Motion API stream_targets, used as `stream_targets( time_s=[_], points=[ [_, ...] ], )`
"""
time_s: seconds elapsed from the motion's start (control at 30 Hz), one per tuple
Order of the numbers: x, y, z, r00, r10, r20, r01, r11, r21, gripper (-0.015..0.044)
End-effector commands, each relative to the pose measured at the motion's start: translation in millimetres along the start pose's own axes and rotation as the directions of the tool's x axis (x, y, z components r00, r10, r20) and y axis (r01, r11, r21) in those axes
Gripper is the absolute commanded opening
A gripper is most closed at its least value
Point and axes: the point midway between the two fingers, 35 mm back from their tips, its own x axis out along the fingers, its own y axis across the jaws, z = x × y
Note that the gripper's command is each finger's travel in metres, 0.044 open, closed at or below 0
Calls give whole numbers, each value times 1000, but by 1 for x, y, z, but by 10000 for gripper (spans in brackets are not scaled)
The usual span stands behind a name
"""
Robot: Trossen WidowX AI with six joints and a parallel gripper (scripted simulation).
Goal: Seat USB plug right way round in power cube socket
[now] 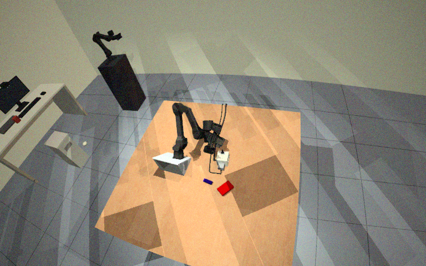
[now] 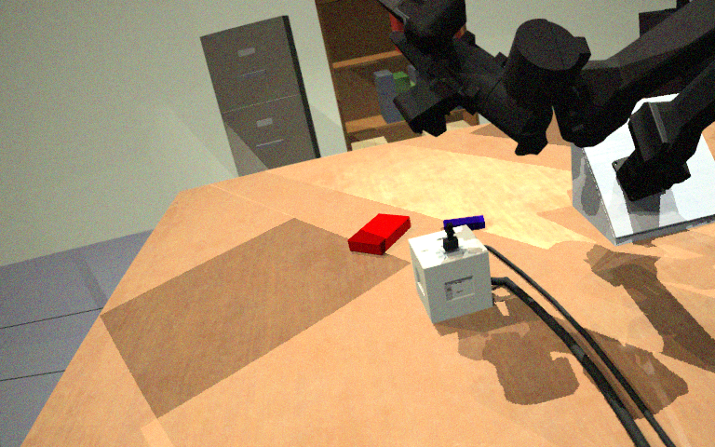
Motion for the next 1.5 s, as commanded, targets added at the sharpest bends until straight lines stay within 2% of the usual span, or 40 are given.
stream_targets(
  time_s=[0.0,0.13,0.27,0.4,0.53,0.67,0.83,0.93,1.07,1.47],
  points=[
    [1,1,2,1000,5,10,-5,1000,-10,426],
    [18,18,48,966,148,213,-102,972,-213,440],
    [21,48,90,828,381,412,-196,884,-423,440],
    [4,77,115,584,612,533,-274,767,-581,440],
    [-29,92,122,257,772,581,-336,635,-695,440],
    [-68,86,120,-91,804,588,-388,515,-765,440],
    [-97,61,114,-374,719,586,-447,414,-793,440],
    [-114,43,106,-513,642,570,-486,331,-809,440],
    [-129,31,95,-591,583,557,-508,268,-819,440],
    [-128,29,98,-593,582,557,-508,267,-819,440]
  ],
)
